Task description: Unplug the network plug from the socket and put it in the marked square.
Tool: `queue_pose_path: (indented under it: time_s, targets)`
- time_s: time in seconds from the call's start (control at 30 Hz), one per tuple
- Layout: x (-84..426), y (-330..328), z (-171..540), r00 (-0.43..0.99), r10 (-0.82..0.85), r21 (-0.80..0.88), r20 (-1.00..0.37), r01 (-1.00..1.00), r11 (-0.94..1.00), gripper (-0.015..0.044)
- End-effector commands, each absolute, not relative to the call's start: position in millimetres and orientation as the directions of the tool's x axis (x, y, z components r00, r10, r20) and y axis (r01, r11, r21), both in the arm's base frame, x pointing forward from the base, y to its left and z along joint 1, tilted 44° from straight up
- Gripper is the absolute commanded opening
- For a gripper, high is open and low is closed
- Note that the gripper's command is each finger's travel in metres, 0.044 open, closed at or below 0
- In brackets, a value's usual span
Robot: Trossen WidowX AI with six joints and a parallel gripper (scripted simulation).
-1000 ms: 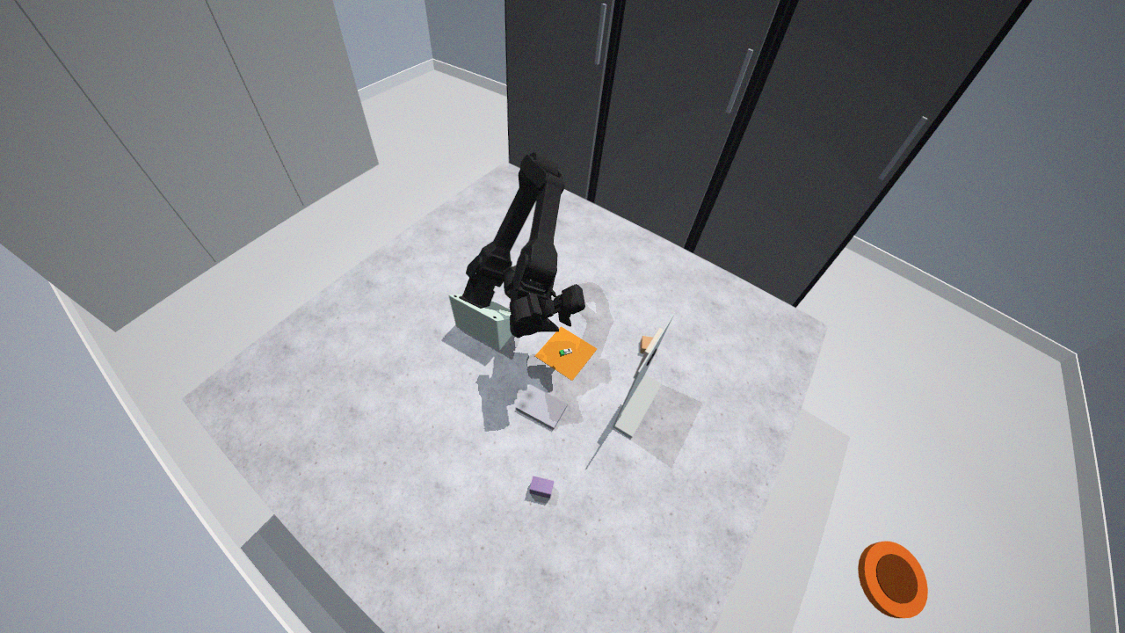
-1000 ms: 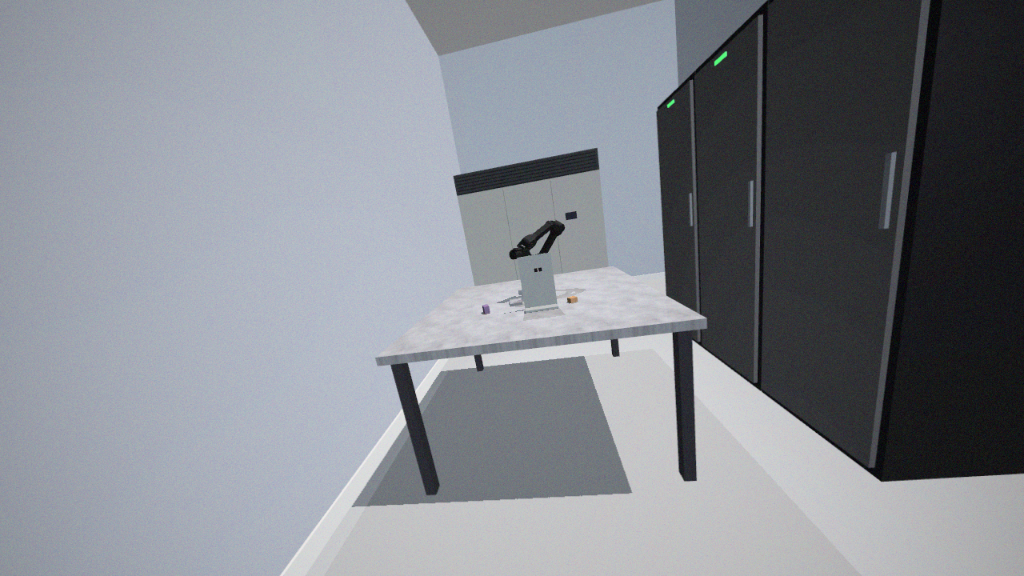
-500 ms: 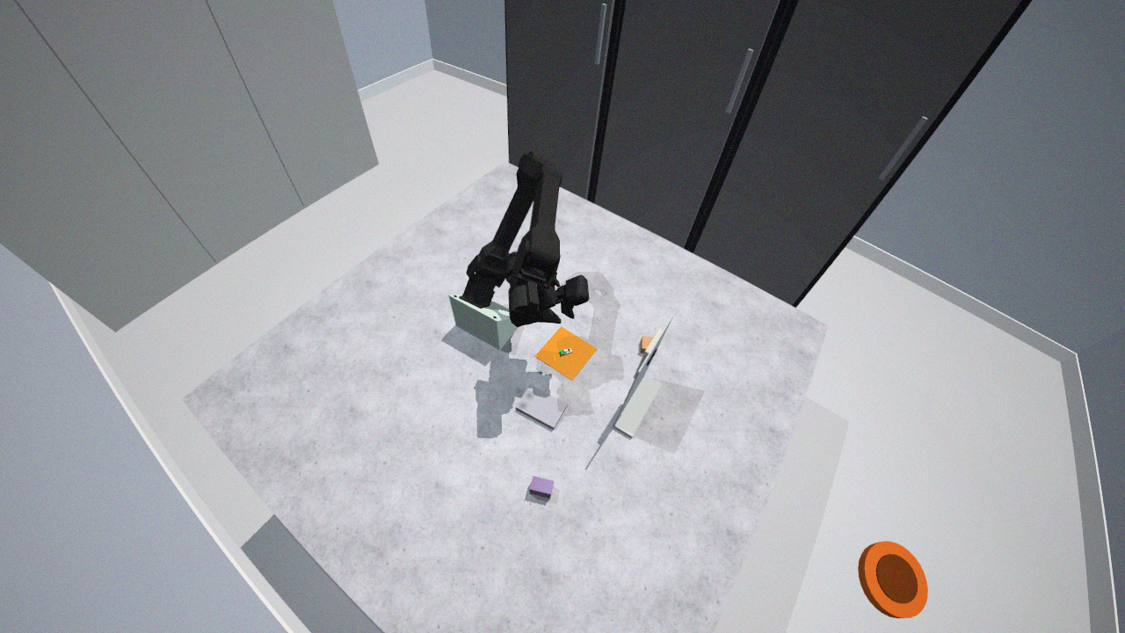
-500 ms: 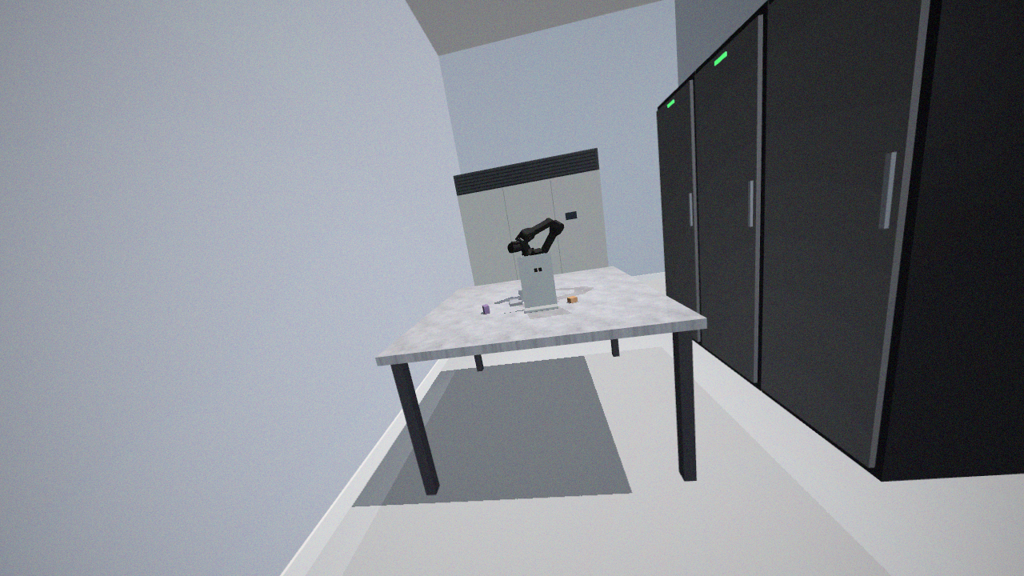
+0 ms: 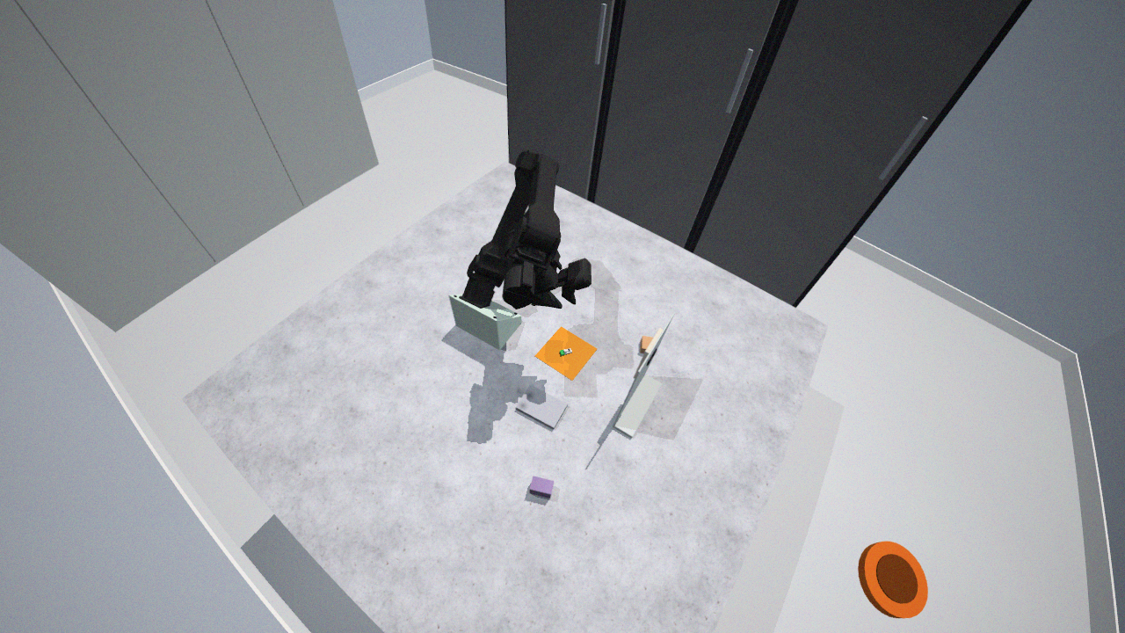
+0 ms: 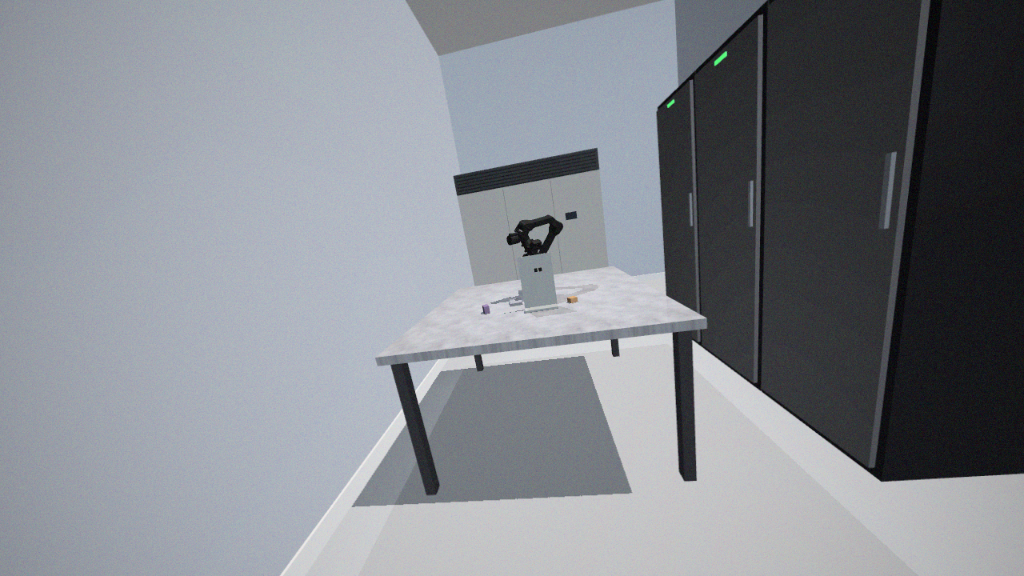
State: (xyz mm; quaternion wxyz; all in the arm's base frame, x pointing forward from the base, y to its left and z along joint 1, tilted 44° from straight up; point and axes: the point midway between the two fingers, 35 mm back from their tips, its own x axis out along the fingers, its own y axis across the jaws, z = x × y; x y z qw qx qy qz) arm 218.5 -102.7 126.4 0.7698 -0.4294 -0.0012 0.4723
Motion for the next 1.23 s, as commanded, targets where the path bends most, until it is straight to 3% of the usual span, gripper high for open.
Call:
queue_pose_path:
  time_s: [0.0, 0.07, 0.43, 1.2]
  targets:
    - [215.4, -110.8, 136.6, 0.556, 0.724, -0.655, -0.409, -0.731, 0.191, 0.0156]
    - [214.8, -112.0, 138.5, 0.556, 0.724, -0.653, -0.409, -0.732, 0.193, 0.0156]
    - [214.8, -112.0, 138.5, 0.556, 0.724, -0.653, -0.409, -0.732, 0.193, 0.044]
    - [214.8, -112.0, 138.5, 0.556, 0.724, -0.653, -0.409, -0.732, 0.193, 0.044]
